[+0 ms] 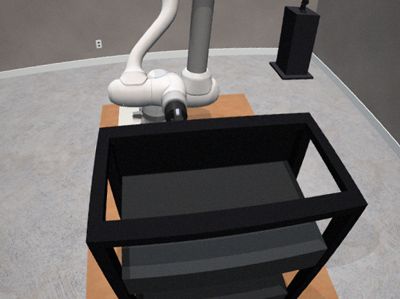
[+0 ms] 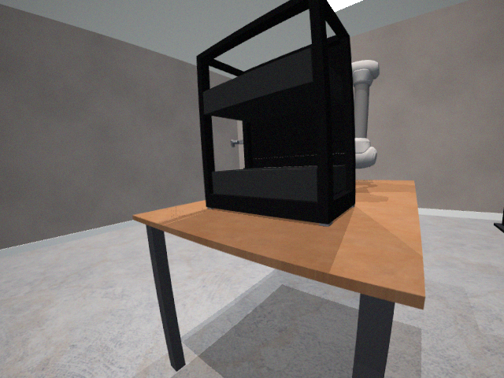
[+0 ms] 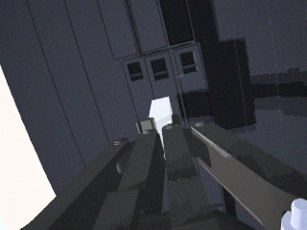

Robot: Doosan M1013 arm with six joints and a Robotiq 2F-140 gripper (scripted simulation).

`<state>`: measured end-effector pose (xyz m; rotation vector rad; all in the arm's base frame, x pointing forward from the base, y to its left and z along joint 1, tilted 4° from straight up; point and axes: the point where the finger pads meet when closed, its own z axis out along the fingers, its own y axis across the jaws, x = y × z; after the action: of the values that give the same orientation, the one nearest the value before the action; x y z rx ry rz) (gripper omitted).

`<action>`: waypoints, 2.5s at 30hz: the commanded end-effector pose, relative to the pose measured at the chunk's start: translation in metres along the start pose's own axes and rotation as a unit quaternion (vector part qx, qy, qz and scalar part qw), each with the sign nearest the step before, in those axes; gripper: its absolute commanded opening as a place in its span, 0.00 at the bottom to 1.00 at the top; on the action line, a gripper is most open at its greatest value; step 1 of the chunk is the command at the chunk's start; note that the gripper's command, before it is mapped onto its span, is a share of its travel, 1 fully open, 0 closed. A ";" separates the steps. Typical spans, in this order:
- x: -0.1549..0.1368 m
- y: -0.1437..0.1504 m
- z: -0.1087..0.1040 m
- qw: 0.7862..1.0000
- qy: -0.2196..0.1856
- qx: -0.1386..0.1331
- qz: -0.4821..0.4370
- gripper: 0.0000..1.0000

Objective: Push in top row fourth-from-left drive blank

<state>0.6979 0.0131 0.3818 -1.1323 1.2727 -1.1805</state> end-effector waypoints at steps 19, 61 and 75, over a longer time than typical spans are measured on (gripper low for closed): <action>0.031 -0.007 -0.008 1.000 0.000 0.000 0.000 0.00; 0.109 -0.024 0.011 1.000 0.000 0.000 0.000 0.00; 0.109 -0.024 0.011 1.000 0.000 0.000 0.000 0.00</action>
<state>0.7050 -0.0981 0.3968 -1.1323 1.2728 -1.1805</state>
